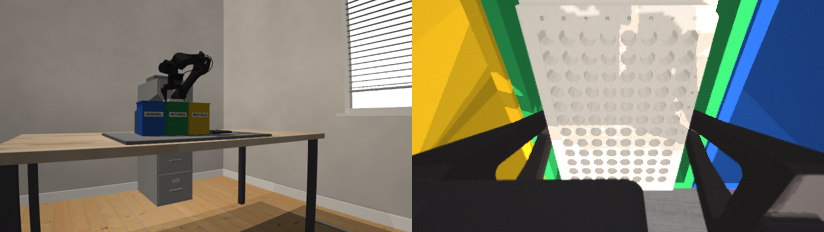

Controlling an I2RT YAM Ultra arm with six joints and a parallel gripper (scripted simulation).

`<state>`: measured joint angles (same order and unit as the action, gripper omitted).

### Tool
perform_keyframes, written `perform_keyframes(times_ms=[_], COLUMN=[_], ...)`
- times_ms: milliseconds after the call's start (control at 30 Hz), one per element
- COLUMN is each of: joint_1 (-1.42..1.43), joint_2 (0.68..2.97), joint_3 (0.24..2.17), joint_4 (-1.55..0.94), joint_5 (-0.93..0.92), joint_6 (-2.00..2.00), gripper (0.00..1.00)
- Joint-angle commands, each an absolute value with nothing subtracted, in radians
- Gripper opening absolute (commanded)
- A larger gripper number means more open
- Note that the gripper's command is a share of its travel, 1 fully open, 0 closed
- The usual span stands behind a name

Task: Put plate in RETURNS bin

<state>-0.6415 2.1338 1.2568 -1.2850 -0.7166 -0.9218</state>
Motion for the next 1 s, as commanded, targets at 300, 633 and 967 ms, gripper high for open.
perform_keyframes(times_ms=[300, 633, 967], joint_1=[-0.643, -0.635, -0.626], joint_2=[2.141, 2.122, 2.109], joint_3=[1.281, 1.224, 1.202], joint_4=[-1.25, -1.225, -1.194], joint_5=[-0.736, -0.741, -0.748], joint_6=[-0.9, -0.89, -0.874], gripper=[0.0, 0.0, 0.0])
